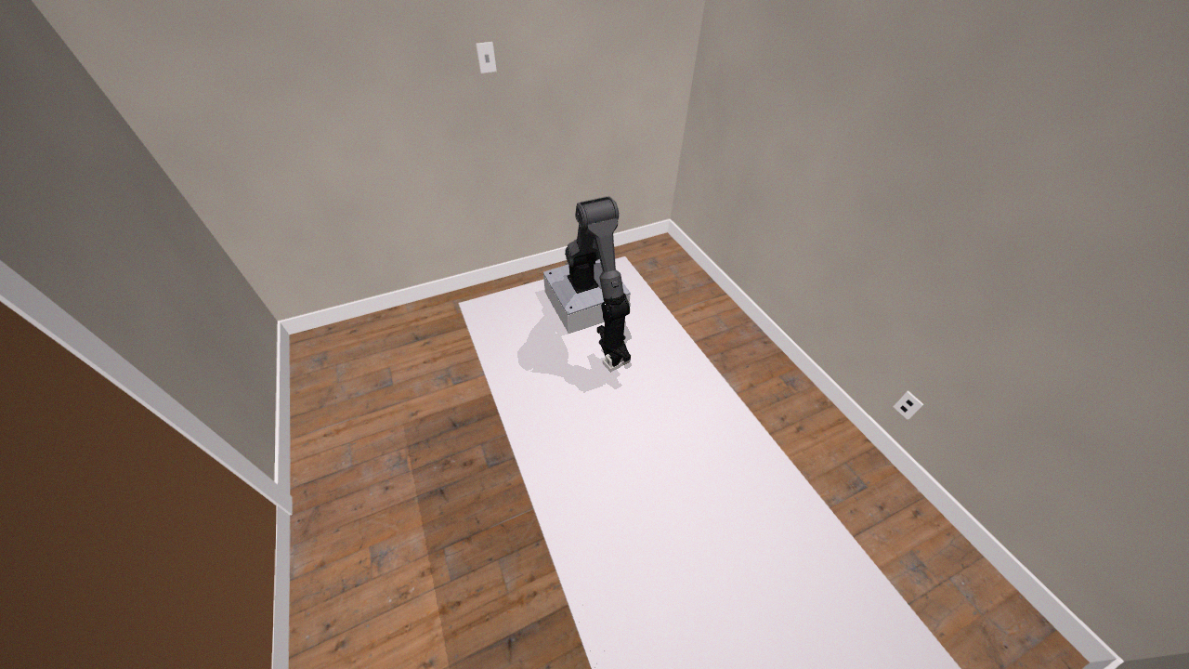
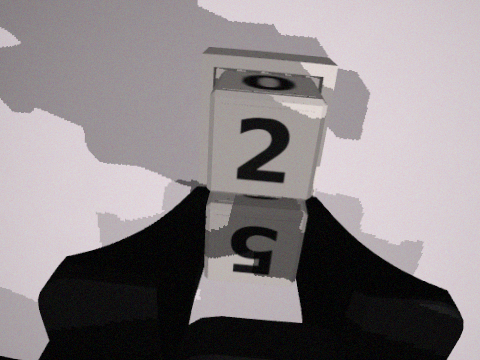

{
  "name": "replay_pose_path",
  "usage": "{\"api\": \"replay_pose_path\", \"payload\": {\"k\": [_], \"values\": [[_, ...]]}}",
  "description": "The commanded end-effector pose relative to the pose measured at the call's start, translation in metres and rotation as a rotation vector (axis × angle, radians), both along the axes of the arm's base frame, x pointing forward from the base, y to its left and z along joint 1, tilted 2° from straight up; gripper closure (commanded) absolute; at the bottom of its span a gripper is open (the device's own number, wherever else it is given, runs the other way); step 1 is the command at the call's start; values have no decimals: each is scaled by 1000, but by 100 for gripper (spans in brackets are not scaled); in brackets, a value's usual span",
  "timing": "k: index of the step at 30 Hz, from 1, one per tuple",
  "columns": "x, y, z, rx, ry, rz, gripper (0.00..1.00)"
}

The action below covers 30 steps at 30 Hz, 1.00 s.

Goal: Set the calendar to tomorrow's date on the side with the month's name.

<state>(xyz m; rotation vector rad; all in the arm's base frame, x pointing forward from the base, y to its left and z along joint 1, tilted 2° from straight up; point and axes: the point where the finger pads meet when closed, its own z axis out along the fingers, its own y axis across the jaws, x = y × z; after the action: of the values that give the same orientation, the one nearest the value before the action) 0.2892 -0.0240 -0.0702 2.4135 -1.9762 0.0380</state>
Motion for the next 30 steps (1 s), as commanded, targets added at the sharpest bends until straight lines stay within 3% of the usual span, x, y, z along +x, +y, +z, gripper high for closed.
{"api": "replay_pose_path", "payload": {"k": [1,8,9,16,23,30], "values": [[-1,0,-1,-1,2,0,62],[-1,0,-1,-1,2,0,62],[-1,0,-1,-1,2,0,57],[-1,0,-1,-1,2,0,52],[-1,0,-1,-1,2,0,36],[-1,0,-1,-1,2,0,36]]}}
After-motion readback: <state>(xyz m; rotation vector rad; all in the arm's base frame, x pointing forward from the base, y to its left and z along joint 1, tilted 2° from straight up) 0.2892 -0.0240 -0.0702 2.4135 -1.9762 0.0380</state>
